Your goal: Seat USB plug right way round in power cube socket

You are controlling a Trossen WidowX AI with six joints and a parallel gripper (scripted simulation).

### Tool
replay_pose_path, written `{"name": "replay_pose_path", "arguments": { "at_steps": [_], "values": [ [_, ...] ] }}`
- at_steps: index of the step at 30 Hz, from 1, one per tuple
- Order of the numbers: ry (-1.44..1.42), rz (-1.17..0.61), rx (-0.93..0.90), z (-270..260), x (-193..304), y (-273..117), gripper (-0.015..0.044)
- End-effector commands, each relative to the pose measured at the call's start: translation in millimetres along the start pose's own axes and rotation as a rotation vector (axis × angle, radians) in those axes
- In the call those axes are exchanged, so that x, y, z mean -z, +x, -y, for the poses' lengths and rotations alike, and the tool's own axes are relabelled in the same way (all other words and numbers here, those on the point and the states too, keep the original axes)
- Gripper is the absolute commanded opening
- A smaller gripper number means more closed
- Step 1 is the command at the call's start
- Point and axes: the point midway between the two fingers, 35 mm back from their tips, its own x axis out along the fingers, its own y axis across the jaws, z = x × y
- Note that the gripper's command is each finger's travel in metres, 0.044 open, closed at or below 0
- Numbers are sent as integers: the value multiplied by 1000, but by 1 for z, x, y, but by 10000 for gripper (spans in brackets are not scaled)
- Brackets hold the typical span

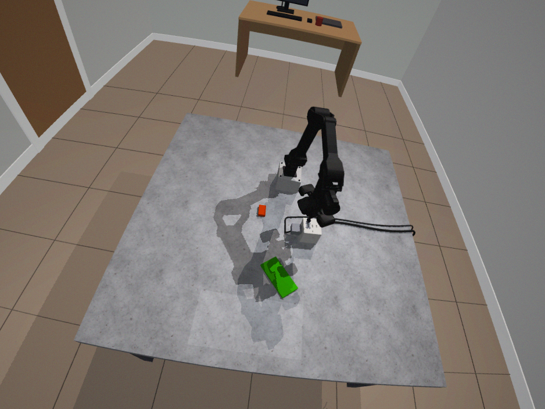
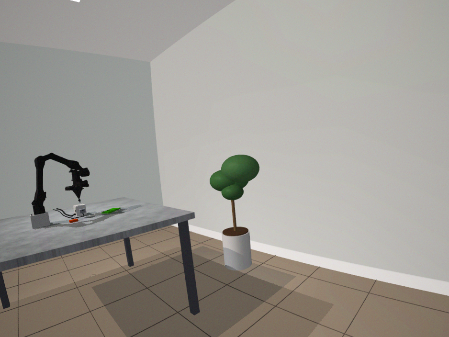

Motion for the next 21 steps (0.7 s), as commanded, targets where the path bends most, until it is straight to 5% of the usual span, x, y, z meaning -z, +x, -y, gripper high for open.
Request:
{"name": "replay_pose_path", "arguments": {
  "at_steps": [1, 21],
  "values": [
    [92, 0, 0, 0, 0, 0, 0],
    [472, 0, 0, 0, 0, 0, 0]
  ]
}}
